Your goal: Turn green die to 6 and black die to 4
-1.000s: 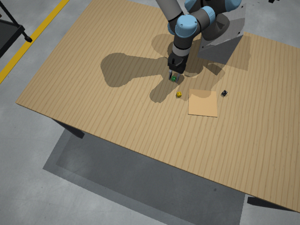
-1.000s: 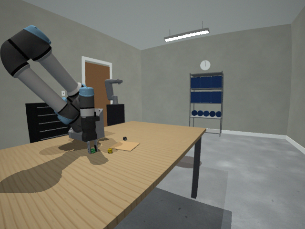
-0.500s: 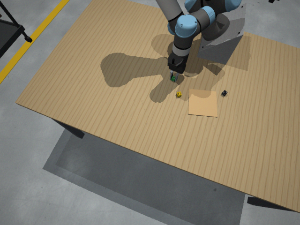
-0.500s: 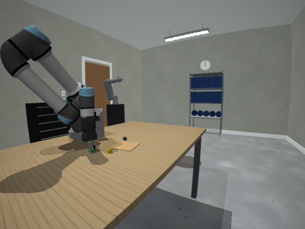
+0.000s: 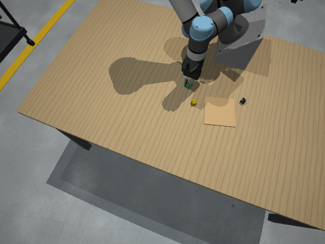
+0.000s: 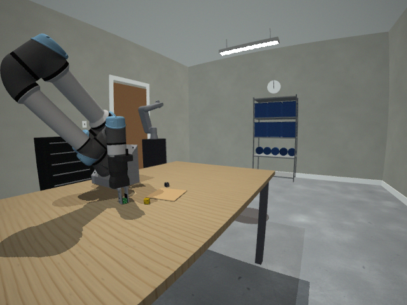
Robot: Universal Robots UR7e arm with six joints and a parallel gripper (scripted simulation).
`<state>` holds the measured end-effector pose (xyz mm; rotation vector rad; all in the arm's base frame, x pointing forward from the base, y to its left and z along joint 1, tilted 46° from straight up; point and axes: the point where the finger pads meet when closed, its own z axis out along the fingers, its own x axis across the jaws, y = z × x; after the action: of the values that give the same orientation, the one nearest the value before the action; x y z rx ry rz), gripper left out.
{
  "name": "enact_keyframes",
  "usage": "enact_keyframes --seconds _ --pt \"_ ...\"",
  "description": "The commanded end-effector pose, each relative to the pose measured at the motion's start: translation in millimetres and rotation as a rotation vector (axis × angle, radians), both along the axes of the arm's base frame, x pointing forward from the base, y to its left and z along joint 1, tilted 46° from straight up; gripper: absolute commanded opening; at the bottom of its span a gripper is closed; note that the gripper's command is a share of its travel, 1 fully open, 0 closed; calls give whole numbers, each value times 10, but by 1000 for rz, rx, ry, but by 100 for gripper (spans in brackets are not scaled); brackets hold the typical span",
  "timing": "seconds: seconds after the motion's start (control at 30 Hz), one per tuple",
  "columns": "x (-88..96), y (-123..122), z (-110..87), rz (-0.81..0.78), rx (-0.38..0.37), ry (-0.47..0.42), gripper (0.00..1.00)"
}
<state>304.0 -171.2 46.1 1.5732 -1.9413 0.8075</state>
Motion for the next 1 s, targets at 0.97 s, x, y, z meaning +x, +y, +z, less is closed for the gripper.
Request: enact_keyframes --seconds 0.97 --pt "5 112 109 0 0 -1 40"
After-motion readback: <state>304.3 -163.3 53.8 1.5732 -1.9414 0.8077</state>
